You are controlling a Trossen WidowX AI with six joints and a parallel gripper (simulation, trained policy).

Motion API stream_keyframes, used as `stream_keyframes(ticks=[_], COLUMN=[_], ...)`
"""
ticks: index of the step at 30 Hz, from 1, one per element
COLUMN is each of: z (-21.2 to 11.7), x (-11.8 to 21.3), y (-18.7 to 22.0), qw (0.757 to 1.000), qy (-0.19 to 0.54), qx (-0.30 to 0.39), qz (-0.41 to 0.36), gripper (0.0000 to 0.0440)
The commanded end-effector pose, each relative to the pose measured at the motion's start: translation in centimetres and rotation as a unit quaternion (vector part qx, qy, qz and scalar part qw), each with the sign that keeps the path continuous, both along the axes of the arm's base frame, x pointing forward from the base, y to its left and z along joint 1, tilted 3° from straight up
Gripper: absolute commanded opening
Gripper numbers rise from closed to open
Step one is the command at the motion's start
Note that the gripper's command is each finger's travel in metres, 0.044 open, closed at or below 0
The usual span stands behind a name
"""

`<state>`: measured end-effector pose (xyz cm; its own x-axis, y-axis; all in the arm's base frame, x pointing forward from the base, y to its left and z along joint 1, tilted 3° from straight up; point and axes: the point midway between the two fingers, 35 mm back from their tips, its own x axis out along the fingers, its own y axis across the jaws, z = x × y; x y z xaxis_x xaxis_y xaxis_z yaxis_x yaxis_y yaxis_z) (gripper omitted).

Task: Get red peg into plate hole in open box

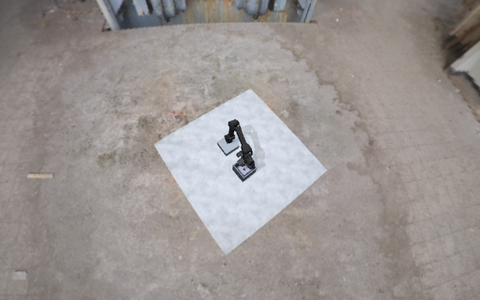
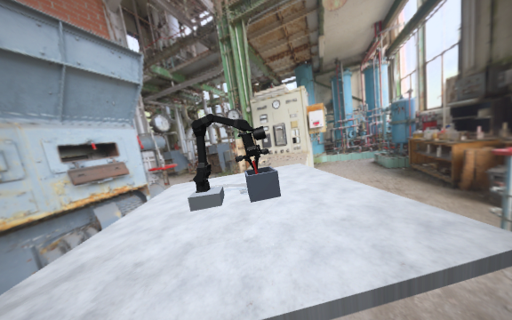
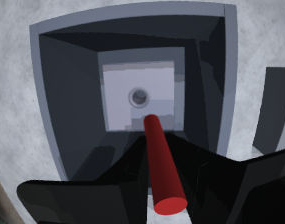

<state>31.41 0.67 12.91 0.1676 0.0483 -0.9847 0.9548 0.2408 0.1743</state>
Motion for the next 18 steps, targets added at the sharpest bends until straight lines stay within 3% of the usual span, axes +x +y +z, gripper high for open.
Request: stream_keyframes(ticks=[1, 18], z=[-1.2, -5.6], x=[0.1, 2.0], y=[-0.1, -0.3], qw=[1.000, 0.999], qy=[0.011, 0.023], qx=[0.005, 0.017], qz=[0.005, 0.031], gripper=[0.0000, 0.0000])
